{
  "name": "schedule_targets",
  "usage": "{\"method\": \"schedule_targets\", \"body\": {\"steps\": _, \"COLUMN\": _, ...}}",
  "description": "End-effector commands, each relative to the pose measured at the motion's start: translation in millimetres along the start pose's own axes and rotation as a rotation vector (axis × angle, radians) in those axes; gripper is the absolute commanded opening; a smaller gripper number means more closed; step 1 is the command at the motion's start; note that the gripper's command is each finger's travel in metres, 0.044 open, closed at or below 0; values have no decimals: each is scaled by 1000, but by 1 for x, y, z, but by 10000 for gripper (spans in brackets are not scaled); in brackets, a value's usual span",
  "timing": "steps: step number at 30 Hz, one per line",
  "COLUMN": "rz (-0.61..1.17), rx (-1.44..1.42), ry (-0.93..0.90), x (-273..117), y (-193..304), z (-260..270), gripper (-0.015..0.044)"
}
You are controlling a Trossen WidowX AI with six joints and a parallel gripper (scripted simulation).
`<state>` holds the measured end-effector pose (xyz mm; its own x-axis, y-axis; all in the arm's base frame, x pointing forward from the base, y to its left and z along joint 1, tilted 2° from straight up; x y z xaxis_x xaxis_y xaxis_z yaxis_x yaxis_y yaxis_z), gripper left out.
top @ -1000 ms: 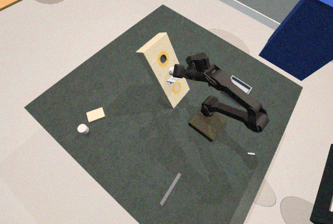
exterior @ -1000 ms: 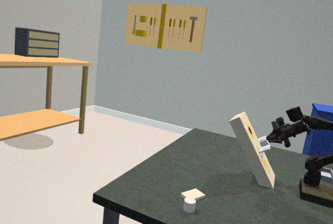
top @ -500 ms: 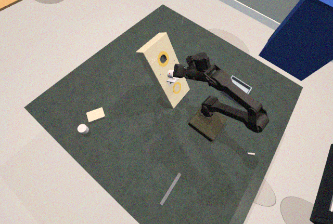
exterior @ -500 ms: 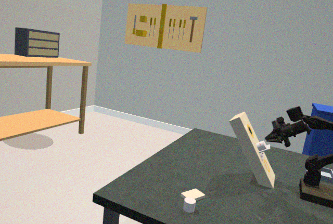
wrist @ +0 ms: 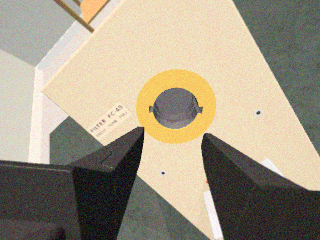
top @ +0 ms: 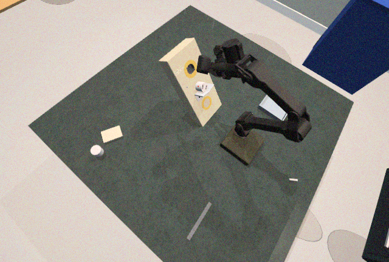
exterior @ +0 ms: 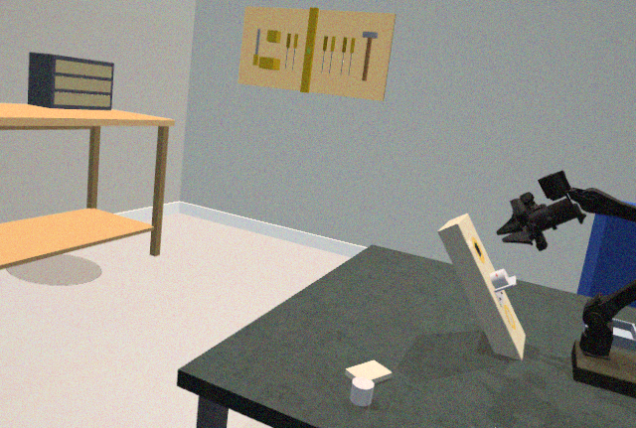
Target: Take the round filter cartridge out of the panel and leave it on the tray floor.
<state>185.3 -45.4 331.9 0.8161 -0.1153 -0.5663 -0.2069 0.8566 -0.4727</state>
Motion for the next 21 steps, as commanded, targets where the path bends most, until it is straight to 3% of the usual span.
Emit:
{"method": "schedule_targets", "body": {"steps": 1, "rz": -11, "rx": -6, "ry": -19, "x": -22, "y": -17, "z": 23, "gripper": 272}}
{"method": "schedule_targets", "body": {"steps": 5, "rz": -13, "rx": -7, "ry": -23, "x": -37, "y": -27, "z": 36, "gripper": 377}}
{"method": "schedule_targets", "body": {"steps": 8, "rz": 42, "rx": -150, "ry": 40, "x": -25, "y": -18, "z": 24, "gripper": 305}}
{"method": "schedule_targets", "body": {"steps": 14, "rz": 338, "rx": -716, "ry": 204, "x": 12, "y": 22, "z": -23, "gripper": 305}}
{"method": "schedule_targets", "body": {"steps": 21, "rz": 379, "rx": -780, "ry": 213, "x": 15, "y": 27, "z": -29, "gripper": 305}}
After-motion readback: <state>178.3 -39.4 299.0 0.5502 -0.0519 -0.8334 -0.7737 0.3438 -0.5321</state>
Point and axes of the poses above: the point midway between the two fingers, 35 mm back from their tips, its own x axis out along the fingers, its own z axis across the jaws, y = z × x, the point moved 9 cm from there along -x, back along the fingers, and after that the axes turned 7 degrees about x, right-handed, at the moved point
